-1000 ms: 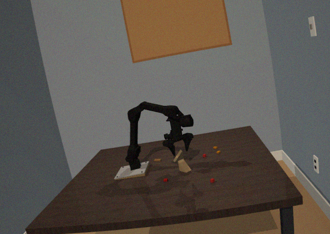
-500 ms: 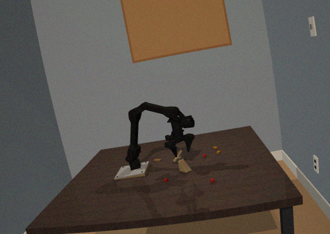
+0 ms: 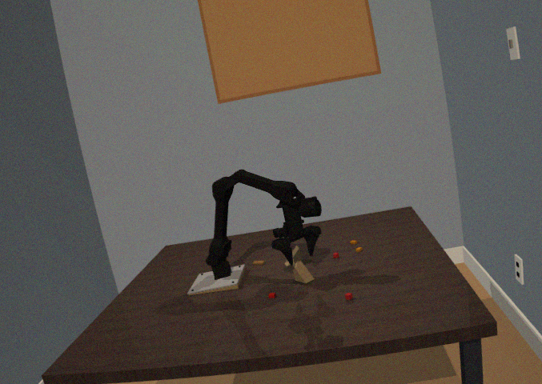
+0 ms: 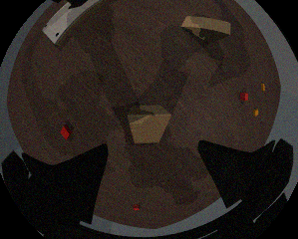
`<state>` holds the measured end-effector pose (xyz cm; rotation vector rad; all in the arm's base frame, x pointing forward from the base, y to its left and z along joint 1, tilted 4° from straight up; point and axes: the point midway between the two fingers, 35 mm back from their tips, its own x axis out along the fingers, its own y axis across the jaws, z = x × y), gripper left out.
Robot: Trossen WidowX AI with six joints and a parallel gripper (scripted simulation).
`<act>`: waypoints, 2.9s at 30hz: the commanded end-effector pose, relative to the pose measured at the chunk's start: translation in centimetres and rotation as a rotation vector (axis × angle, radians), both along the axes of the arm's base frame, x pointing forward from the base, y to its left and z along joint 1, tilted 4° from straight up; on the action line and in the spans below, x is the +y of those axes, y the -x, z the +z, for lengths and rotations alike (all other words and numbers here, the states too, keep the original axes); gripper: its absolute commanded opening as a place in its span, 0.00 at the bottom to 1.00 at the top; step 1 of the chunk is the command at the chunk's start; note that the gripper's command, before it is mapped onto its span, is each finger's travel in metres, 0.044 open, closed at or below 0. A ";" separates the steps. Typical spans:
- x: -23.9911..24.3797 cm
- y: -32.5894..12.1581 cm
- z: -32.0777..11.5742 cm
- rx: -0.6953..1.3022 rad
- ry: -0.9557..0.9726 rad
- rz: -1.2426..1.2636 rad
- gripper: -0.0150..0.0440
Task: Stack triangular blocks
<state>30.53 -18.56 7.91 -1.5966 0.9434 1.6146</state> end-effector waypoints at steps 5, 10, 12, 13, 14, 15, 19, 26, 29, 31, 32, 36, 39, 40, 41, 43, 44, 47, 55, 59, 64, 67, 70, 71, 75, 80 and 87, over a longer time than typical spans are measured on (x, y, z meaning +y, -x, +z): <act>0.1 0.3 -1.9 0.015 -0.013 0.002 1.00; 0.1 0.4 -2.7 0.015 -0.013 0.002 1.00; 0.1 0.4 -3.0 0.015 -0.013 0.002 1.00; 0.1 0.4 -3.2 0.015 -0.013 0.002 1.00; 0.1 0.4 -3.4 0.016 -0.013 0.002 1.00; 0.1 0.5 -3.5 0.016 -0.013 0.002 1.00; 0.1 0.5 -4.2 0.016 -0.013 0.002 1.00; 0.1 0.7 -5.3 0.016 -0.013 0.002 1.00; 0.1 0.8 -5.8 0.016 -0.013 0.002 1.00; 0.1 0.9 -6.1 0.016 -0.013 0.002 1.00; 0.2 0.9 -6.2 0.016 -0.013 0.002 1.00; 0.2 1.0 -6.8 0.016 -0.013 0.002 1.00; 0.2 1.1 -6.9 0.016 -0.013 0.002 1.00; 0.2 1.1 -6.9 0.016 -0.013 0.002 1.00; 0.2 1.1 -6.9 0.016 -0.013 0.002 0.96; 0.2 1.1 -6.9 0.016 -0.013 0.002 0.87; 0.2 1.1 -6.9 0.016 -0.013 0.002 0.82; 0.2 1.1 -6.9 0.016 -0.013 0.002 0.69; 0.2 1.1 -6.9 0.016 -0.013 0.002 0.50; 0.2 1.1 -6.9 0.016 -0.013 0.002 0.39; 0.2 0.9 -5.9 0.014 -0.011 0.002 0.25; 0.1 0.8 -4.4 0.011 -0.008 0.000 0.25; 0.1 0.8 -3.6 0.010 -0.007 0.000 0.25; 0.1 0.8 -3.6 0.010 -0.007 0.000 0.25; 0.1 0.8 -3.6 0.010 -0.007 0.000 0.25; 0.1 0.8 -3.6 0.010 -0.007 0.000 0.25; 0.2 0.9 -3.9 0.013 -0.008 -0.060 0.25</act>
